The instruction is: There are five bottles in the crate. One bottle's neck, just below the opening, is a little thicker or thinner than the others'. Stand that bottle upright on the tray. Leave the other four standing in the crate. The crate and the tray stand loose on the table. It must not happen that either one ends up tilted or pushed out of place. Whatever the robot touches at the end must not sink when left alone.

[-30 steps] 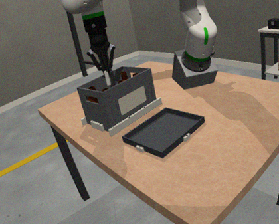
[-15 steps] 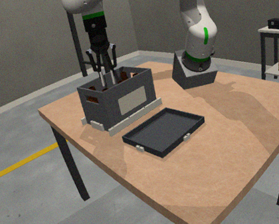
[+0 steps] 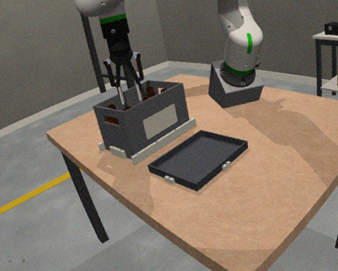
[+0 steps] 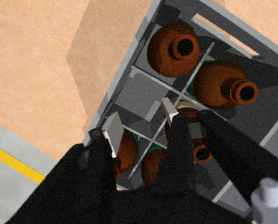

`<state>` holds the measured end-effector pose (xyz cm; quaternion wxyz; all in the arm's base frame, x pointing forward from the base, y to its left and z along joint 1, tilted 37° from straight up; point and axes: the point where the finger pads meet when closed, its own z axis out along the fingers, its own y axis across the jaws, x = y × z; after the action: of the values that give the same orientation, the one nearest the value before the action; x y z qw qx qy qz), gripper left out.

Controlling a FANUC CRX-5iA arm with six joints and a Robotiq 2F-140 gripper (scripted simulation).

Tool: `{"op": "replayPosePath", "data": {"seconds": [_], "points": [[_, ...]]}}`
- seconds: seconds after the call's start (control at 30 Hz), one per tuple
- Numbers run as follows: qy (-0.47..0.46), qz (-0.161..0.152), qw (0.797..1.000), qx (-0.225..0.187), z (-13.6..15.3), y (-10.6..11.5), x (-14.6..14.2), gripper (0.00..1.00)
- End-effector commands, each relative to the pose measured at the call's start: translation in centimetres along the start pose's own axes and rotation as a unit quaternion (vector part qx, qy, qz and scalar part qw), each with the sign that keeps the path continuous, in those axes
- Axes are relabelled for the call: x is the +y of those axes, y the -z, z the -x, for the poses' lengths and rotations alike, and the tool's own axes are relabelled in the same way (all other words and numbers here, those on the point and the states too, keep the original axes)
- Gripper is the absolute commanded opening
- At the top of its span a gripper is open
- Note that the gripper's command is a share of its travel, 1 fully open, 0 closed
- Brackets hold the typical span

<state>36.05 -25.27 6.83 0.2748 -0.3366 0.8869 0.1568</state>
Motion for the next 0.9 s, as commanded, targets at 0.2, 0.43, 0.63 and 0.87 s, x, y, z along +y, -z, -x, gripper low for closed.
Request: {"op": "replayPosePath", "data": {"seconds": [0.2,0.43,0.63,0.87], "points": [[0.0,-0.001,1.0,0.0,-0.02,0.07,-0.04,0.44],[0.0,-0.001,1.0,0.0,-0.02,0.07,-0.04,0.44],[0.0,-0.001,1.0,0.0,-0.02,0.12,-0.04,0.44],[0.0,-0.001,1.0,0.0,-0.02,0.91,-0.04,0.44]]}}
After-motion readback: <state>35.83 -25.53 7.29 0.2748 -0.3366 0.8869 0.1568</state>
